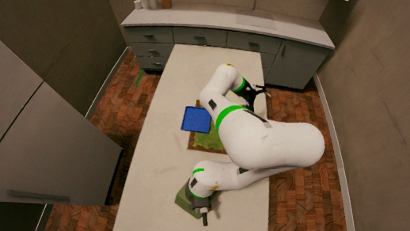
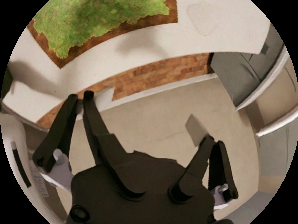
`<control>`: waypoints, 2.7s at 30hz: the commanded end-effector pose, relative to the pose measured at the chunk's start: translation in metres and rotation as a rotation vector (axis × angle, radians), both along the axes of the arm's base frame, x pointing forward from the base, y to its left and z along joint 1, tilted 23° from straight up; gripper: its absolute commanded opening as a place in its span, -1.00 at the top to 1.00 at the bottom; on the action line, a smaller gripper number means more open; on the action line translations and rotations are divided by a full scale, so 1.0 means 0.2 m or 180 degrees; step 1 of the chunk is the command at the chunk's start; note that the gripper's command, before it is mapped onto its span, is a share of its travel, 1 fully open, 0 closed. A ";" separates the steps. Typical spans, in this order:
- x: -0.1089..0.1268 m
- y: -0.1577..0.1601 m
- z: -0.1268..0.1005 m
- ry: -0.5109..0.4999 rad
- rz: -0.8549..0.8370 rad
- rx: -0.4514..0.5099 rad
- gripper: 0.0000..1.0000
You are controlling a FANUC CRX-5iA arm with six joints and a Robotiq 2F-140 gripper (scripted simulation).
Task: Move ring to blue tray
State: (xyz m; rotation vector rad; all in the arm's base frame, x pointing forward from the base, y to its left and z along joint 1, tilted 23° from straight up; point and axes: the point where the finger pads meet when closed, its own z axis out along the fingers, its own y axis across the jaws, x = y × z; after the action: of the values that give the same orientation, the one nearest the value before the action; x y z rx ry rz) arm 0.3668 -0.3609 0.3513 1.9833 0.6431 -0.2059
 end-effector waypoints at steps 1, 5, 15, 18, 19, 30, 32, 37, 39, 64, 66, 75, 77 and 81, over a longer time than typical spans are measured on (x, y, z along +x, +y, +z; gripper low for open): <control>0.00 0.00 0.00 -0.0004 0.0000 -0.0002 -1.00; 0.00 0.00 0.00 -0.0004 0.0000 -0.0002 -1.00; 0.00 0.00 0.00 -0.0004 0.0000 -0.0002 -1.00; 0.00 0.00 0.00 -0.0001 0.0003 0.0001 -1.00; 0.00 0.01 -0.01 0.0018 0.0017 0.0023 -1.00; 0.14 0.38 -0.45 0.0787 0.1008 0.1032 -1.00; 0.18 0.50 -0.52 0.0906 0.1279 0.1221 -1.00; 0.25 0.73 -0.64 0.1078 0.1814 0.1533 -1.00; 0.25 0.73 -0.64 0.1078 0.1814 0.1533 -1.00; 0.33 1.03 -0.73 0.1200 0.2475 0.1826 0.80; 0.33 1.03 -0.73 0.1200 0.2475 0.1826 0.80; 0.33 1.03 -0.73 0.1200 0.2475 0.1826 0.80; 0.33 1.03 -0.73 0.1200 0.2475 0.1826 0.80; 0.33 1.03 -0.73 0.1200 0.2475 0.1826 0.80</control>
State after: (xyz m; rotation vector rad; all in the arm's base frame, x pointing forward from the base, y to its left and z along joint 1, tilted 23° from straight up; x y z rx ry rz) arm 0.4328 -0.1546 0.2039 2.0637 1.8217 0.1025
